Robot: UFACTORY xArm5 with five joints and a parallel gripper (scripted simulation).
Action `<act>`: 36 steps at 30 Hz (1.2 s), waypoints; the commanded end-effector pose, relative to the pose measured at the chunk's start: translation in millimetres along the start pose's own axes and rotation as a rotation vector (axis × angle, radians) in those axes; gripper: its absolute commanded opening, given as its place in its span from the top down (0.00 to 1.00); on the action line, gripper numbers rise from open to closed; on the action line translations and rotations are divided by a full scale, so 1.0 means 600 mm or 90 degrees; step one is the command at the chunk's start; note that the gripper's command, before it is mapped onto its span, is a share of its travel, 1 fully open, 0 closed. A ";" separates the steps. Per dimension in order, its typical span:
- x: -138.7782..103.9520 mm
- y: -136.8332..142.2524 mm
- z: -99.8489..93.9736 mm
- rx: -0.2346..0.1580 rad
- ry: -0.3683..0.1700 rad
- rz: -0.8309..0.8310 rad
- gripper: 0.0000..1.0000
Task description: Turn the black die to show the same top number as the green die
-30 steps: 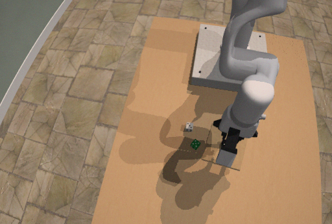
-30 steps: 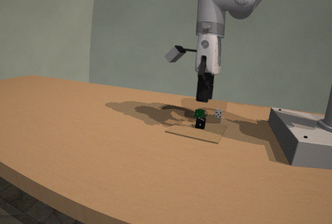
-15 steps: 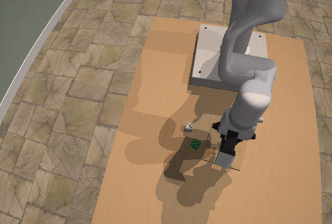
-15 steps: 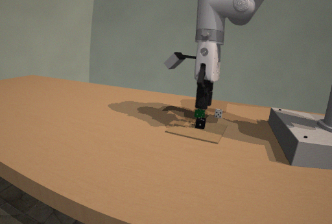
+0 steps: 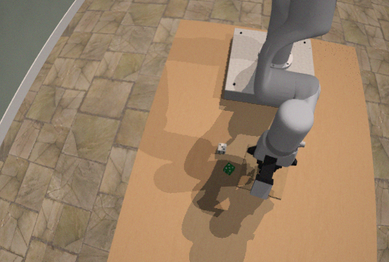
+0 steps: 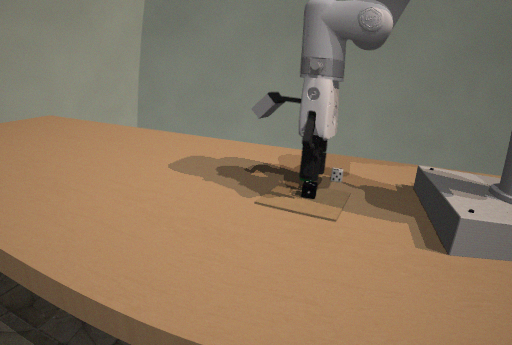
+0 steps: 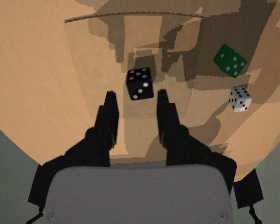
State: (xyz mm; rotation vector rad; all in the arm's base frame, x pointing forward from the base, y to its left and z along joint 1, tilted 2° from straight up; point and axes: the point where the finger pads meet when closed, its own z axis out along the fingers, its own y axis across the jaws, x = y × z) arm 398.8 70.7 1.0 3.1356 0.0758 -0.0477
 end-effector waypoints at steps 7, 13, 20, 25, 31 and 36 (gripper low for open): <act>0.003 0.000 0.010 0.000 0.003 0.000 0.58; 0.003 0.000 0.012 0.000 0.003 0.000 0.58; 0.003 0.000 0.012 0.000 0.003 0.000 0.58; 0.003 0.000 0.012 0.000 0.003 0.000 0.58; 0.003 0.000 0.012 0.000 0.003 0.000 0.58; 0.003 0.000 0.012 0.000 0.003 0.000 0.58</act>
